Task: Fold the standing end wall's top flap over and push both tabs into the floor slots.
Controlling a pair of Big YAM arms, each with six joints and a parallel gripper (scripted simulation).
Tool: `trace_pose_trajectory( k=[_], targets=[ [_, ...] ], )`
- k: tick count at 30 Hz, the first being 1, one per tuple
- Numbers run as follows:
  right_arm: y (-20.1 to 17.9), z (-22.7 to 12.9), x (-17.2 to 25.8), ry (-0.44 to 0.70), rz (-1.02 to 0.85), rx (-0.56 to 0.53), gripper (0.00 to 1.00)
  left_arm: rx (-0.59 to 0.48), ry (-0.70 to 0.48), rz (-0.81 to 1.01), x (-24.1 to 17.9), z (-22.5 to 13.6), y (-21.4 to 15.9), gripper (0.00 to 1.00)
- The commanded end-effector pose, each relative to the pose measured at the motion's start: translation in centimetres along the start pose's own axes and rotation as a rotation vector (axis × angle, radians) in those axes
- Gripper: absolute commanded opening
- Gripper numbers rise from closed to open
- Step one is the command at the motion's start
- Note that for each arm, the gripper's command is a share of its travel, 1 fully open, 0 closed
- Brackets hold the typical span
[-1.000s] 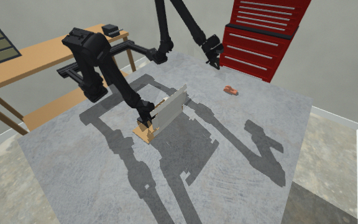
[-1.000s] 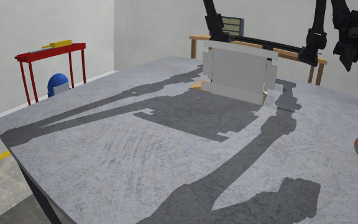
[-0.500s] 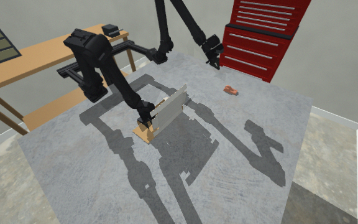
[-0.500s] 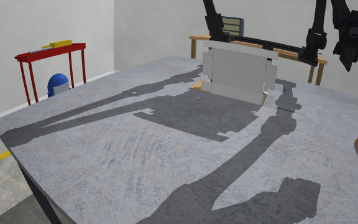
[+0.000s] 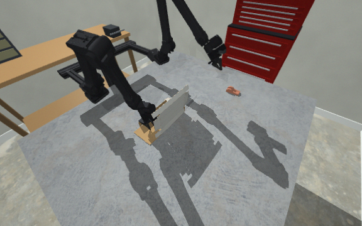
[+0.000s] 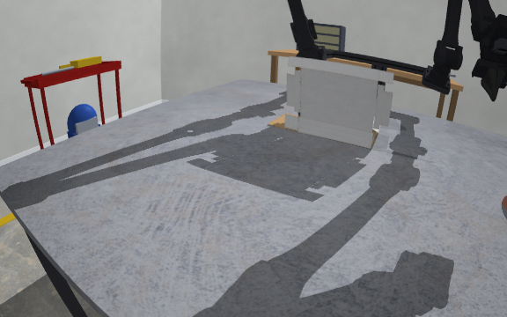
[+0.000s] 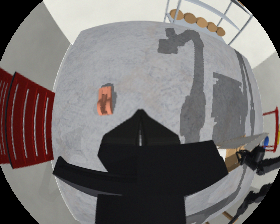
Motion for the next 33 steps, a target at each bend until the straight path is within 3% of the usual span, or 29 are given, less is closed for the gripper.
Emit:
trace_pose_trajectory(
  k=[1, 4, 8, 11, 14, 19, 26, 33],
  targets=[
    [-4.9, 1.1, -0.7, -0.005, -0.016, 0.065, 0.43, -0.017, -0.004, 0.001, -0.2, -0.1, 0.6, 0.0],
    [-4.1, 1.4, -0.7, -0.002, -0.003, 0.021, 0.43, -0.017, -0.004, 0.001, -0.2, -0.1, 0.6, 0.0],
    [-0.1, 2.0, -0.4, 0.003, 0.015, -0.037, 0.43, -0.017, -0.004, 0.001, -0.2, -0.1, 0.6, 0.0],
    [0.8, 2.0, -0.3, 0.003, 0.007, -0.012, 0.43, -0.017, -0.004, 0.001, -0.2, -0.1, 0.6, 0.0],
    [-1.5, 1.9, -0.4, 0.0, -0.018, 0.062, 0.43, -0.017, -0.004, 0.001, -0.2, -0.1, 0.6, 0.0],
    [-1.5, 1.9, -0.4, 0.0, -0.018, 0.062, 0.43, 0.062, -0.018, -0.023, -1.5, 0.5, -1.9, 0.0],
    [-1.5, 1.9, -0.4, 0.0, -0.018, 0.062, 0.43, 0.284, -0.028, -0.074, -7.5, 0.7, -8.5, 0.0],
    [-1.5, 1.9, -0.4, 0.0, -0.018, 0.062, 0.43, 0.481, 0.062, -0.082, -12.0, -0.7, -15.6, 0.0]
  ],
)
Point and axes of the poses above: on each arm, the point where the finger pads meet when closed, its own z axis out along the fingers, its own x axis across the jaws, y = z × x, the point moved 8 cm from there along -z, back along the fingers, and after that the axes turned 12 degrees about -z, right-handed, at the moved point
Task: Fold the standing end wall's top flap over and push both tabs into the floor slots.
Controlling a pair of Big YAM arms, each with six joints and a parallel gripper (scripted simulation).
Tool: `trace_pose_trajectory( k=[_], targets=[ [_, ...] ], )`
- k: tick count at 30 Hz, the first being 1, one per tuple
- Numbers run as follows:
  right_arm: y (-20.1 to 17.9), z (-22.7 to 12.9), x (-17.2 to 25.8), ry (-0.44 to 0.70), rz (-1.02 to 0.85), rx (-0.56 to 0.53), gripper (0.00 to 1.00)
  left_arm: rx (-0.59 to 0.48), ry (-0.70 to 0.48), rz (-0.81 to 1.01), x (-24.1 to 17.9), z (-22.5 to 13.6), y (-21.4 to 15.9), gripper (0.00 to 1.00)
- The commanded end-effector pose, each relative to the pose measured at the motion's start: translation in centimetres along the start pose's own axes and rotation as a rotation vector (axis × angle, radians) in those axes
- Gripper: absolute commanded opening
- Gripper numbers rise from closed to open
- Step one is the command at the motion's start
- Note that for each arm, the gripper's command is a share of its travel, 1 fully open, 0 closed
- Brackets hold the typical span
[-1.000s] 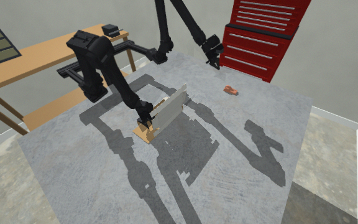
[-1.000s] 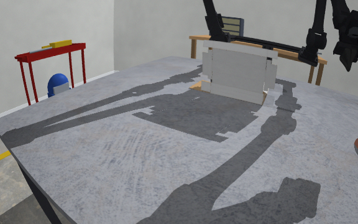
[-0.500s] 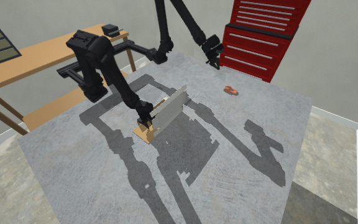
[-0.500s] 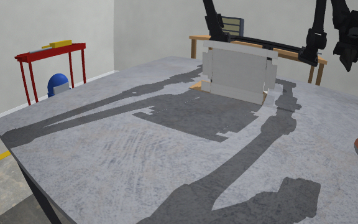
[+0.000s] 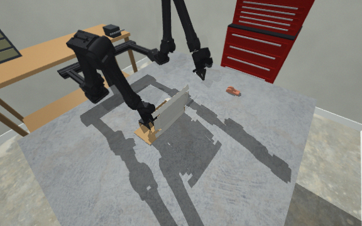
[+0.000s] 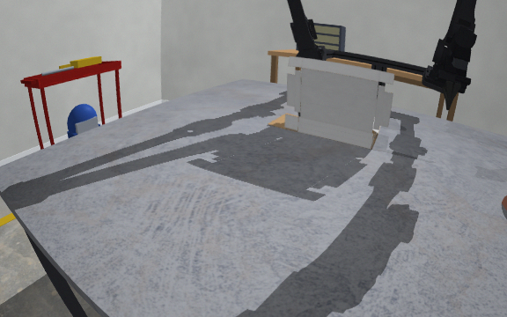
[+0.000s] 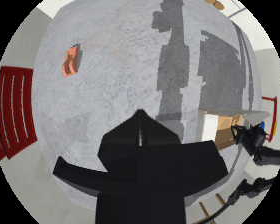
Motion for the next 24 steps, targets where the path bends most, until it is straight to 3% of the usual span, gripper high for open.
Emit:
trace_pose_trajectory(
  k=[1, 4, 10, 21, 24],
  targets=[
    [-1.4, 1.9, -0.4, -0.006, -0.003, 0.072, 0.43, 0.183, 0.047, -0.07, -4.7, 1.6, -6.5, 0.0],
    [-1.4, 1.9, -0.4, -0.006, -0.003, 0.072, 0.43, 0.186, 0.033, -0.052, -6.2, 1.3, -6.6, 0.0],
    [-1.4, 1.9, -0.4, -0.006, -0.003, 0.072, 0.43, 0.266, 0.112, -0.002, -8.2, 0.4, -11.8, 0.0],
    [-1.4, 1.9, -0.4, -0.006, -0.003, 0.072, 0.43, 0.251, 0.105, -0.009, -8.7, 0.4, -11.4, 0.0],
    [-1.4, 1.9, -0.4, -0.006, -0.003, 0.072, 0.43, 0.246, 0.101, -0.012, -10.9, 0.5, -10.9, 0.0]
  ],
)
Point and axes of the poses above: on each arm, the point where the finger pads meet when closed, its own z axis out along the fingers, its own x axis across the jaws, y = z × x, the point moved 8 cm from there along -z, back along the fingers, and after that the axes turned 12 degrees about -z, right-handed, at the moved point
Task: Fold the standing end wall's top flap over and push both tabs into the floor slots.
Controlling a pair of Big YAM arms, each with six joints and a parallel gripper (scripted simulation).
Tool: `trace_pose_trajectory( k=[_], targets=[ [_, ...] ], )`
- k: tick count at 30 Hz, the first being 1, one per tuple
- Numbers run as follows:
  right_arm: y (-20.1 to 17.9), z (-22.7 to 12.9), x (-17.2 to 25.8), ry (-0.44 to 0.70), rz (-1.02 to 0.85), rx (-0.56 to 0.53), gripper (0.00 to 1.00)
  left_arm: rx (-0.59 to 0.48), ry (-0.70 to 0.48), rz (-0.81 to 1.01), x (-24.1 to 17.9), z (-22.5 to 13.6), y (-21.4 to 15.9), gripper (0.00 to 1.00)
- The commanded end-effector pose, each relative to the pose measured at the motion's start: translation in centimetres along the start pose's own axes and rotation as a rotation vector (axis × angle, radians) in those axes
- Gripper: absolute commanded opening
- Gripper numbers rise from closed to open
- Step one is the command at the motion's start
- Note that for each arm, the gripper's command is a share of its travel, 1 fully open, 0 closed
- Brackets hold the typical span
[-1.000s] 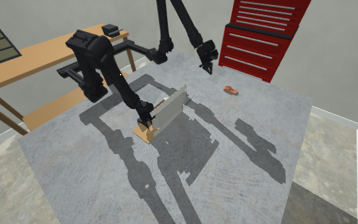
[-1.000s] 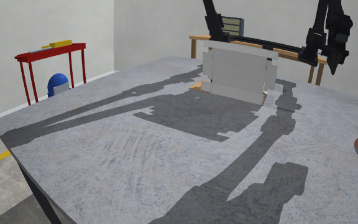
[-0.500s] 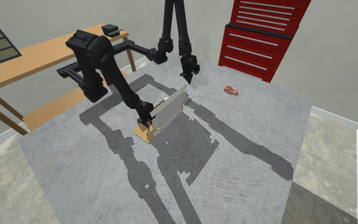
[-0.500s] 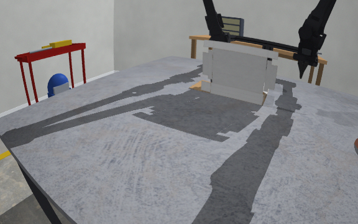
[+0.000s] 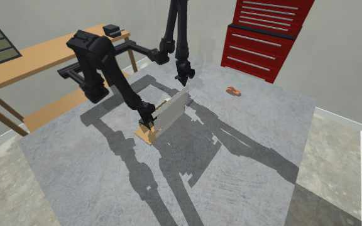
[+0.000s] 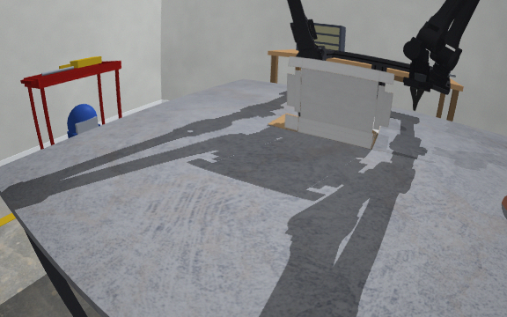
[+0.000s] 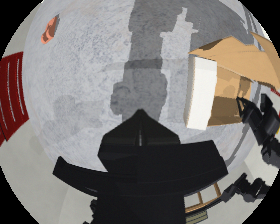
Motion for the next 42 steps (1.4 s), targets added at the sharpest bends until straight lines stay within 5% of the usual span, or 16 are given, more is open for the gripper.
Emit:
trace_pose_trajectory(
  k=[1, 14, 18, 25, 42],
  targets=[
    [-1.4, 1.9, -0.4, -0.006, -0.003, 0.071, 0.43, -0.009, -0.018, -0.016, -4.5, -0.3, 0.3, 0.0],
    [-1.4, 1.9, -0.4, -0.006, -0.003, 0.071, 0.43, -0.014, -0.017, -0.019, -5.6, 0.0, -0.4, 0.0],
    [-1.4, 1.9, -0.4, -0.006, -0.003, 0.071, 0.43, -0.014, -0.017, -0.018, -5.4, 5.6, -1.5, 0.0],
    [-1.4, 1.9, -0.4, -0.006, -0.003, 0.071, 0.43, -0.013, -0.017, -0.018, -5.3, 9.9, -2.3, 0.0],
    [-1.4, 1.9, -0.4, -0.006, -0.003, 0.071, 0.43, -0.013, -0.017, -0.018, -5.3, 9.9, -2.3, 0.0]
  ],
)
Point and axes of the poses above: on each arm, the point where the finger pads meet when closed, its own z axis out along the fingers, its own x axis across the jaws, y = z × x, the point moved 8 cm from there along -z, back along the fingers, and after that the axes turned 12 degrees about -z, right-handed, at the moved point
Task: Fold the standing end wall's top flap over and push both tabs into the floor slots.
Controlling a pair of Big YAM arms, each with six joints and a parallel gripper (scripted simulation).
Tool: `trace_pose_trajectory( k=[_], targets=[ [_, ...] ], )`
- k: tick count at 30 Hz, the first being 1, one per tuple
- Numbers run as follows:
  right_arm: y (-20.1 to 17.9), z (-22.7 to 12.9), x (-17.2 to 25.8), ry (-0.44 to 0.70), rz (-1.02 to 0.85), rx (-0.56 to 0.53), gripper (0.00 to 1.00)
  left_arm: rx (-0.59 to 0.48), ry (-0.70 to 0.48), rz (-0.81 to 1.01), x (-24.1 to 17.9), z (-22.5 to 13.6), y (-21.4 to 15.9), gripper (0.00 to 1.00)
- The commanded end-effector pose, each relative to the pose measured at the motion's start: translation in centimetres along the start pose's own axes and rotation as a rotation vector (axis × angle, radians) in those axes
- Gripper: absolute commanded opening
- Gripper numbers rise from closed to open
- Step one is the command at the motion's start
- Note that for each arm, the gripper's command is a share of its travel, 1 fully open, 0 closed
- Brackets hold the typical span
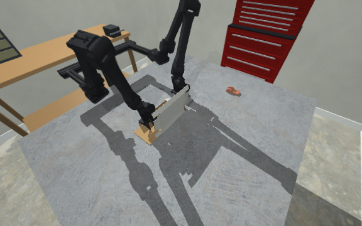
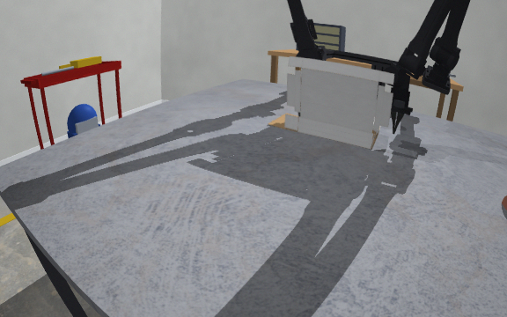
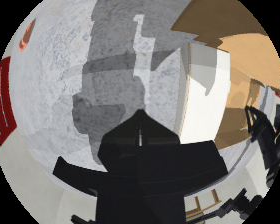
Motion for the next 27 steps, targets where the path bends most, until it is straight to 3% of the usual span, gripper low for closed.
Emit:
trace_pose_trajectory(
  k=[1, 12, 18, 27],
  targets=[
    [-1.4, 1.9, -0.4, -0.006, -0.003, 0.071, 0.43, -0.008, 0.001, -0.006, -0.1, 0.7, 0.7, 0.0],
    [-1.4, 1.9, -0.4, -0.006, -0.003, 0.071, 0.43, -0.008, 0.001, -0.006, -0.2, 0.7, 0.6, 0.0],
    [-1.4, 1.9, -0.4, -0.006, -0.003, 0.071, 0.43, -0.008, 0.0, -0.006, -3.9, 0.7, -0.1, 0.0],
    [-1.4, 1.9, -0.4, -0.006, -0.003, 0.071, 0.43, -0.008, 0.0, -0.006, -4.0, 0.7, -0.1, 0.0]
  ],
)
Point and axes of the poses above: on each arm, the point where the finger pads meet when closed, its own z axis out along the fingers, its own x axis across the jaws, y = z × x, the point moved 8 cm from there along -z, back along the fingers, and after that the axes turned 12 degrees about -z, right-handed, at the moved point
